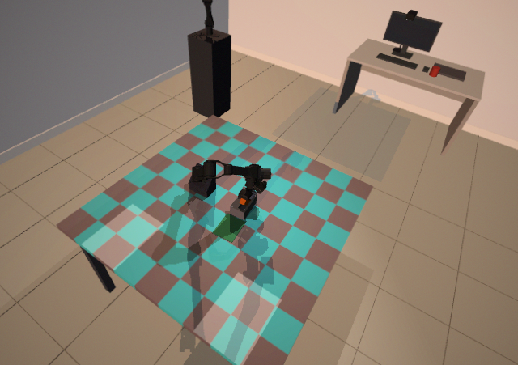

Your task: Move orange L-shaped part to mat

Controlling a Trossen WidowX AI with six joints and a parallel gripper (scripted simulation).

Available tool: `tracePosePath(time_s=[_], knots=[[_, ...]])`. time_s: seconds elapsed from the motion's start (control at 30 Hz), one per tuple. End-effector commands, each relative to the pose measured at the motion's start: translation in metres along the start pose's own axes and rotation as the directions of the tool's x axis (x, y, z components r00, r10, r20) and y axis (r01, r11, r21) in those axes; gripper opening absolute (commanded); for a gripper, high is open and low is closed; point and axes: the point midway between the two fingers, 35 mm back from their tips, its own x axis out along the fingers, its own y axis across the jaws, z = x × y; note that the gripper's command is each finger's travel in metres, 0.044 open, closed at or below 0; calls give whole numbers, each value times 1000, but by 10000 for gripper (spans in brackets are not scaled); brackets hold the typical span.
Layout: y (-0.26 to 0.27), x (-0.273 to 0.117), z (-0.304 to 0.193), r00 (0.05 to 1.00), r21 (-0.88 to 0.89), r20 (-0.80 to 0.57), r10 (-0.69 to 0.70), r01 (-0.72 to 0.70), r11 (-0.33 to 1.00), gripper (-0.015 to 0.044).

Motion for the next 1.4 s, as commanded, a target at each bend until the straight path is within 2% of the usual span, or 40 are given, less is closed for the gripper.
tracePosePath(time_s=[0.0, 0.57, 0.87, 1.37], knots=[[-3, 2, -2, 1000, -7, -4, -13, 13, 1000, 180], [10, -15, -1, 1000, -7, -4, -11, 11, 1000, 180], [0, -108, -1, 1000, -8, -6, -8, 8, 1000, 180], [2, -107, 1, 1000, -12, 17, -2, 2, 1000, 180]])
